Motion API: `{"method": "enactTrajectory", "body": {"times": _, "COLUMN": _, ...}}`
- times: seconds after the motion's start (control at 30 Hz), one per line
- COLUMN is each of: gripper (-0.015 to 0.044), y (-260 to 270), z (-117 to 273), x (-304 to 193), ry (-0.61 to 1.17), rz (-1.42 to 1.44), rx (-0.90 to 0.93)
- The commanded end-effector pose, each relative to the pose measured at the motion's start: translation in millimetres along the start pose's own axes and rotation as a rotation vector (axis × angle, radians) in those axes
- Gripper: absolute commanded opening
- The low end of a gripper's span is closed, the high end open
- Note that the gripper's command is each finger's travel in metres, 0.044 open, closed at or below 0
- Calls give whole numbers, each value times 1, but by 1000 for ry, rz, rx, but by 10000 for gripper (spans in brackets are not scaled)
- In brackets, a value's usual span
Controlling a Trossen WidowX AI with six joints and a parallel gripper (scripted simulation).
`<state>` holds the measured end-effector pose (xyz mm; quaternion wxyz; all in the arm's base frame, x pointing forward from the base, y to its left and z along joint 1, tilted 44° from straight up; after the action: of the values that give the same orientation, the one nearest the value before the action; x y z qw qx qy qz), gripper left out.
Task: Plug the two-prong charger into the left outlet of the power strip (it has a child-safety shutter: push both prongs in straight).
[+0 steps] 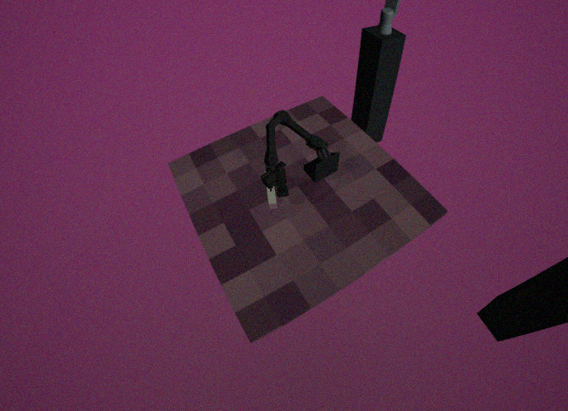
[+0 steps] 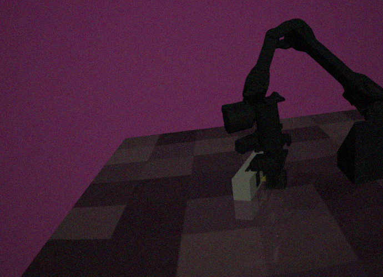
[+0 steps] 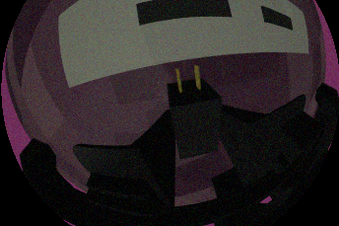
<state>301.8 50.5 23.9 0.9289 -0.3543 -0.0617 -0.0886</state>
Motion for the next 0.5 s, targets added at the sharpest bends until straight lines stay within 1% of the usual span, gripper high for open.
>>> {"method": "enactTrajectory", "body": {"times": 0.0, "gripper": 0, "y": 0, "z": 0, "x": 2, "ry": -3, "rz": 5, "rx": -3}}
{"method": "enactTrajectory", "body": {"times": 0.47, "gripper": 0, "y": 0, "z": 1, "x": 3, "ry": -3, "rz": 5, "rx": -3}}
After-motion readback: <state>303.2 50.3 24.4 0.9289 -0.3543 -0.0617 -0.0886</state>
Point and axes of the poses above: the point midway between the two fingers, 35 mm back from their tips, its own z axis back along the fingers, its own y axis across the jaws, x = y × z, the point moved 9 cm from there along z, back along the fingers, and after that the axes turned 7 degrees about z, right-handed, at the moved point
